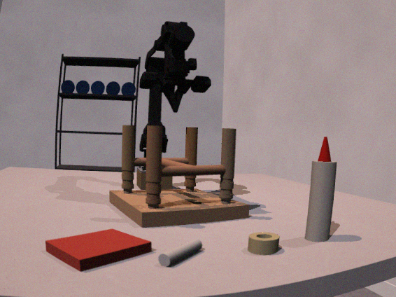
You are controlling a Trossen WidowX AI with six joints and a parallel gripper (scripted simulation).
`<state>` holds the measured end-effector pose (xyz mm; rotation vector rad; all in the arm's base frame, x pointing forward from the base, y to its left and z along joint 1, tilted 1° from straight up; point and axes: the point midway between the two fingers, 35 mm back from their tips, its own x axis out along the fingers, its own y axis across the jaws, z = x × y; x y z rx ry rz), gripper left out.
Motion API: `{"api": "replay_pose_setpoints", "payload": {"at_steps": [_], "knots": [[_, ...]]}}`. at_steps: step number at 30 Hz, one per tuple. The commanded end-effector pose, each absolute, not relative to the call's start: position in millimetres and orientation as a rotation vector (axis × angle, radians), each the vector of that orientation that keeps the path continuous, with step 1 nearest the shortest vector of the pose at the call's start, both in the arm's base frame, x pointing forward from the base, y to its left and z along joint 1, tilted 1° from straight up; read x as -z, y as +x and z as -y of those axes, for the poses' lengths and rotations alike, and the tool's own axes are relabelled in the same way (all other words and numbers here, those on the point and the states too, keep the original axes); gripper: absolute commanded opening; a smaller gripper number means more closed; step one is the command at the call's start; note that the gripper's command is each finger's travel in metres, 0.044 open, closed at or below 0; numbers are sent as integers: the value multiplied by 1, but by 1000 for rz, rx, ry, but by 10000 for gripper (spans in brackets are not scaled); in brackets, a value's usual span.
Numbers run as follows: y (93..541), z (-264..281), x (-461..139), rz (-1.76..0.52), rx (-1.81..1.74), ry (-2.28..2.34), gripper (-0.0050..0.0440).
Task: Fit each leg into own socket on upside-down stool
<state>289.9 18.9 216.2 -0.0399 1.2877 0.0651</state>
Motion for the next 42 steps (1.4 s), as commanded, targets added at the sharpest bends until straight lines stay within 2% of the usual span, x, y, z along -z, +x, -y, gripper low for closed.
{"api": "replay_pose_setpoints", "payload": {"at_steps": [1, 15, 21, 42], "knots": [[269, -57, -219, -1293, -187, -133, 0], [261, -69, -219, -1291, -231, -166, 0], [260, -69, -196, -1291, -231, -166, 0], [262, -70, -178, -1291, -231, -166, 0]]}}
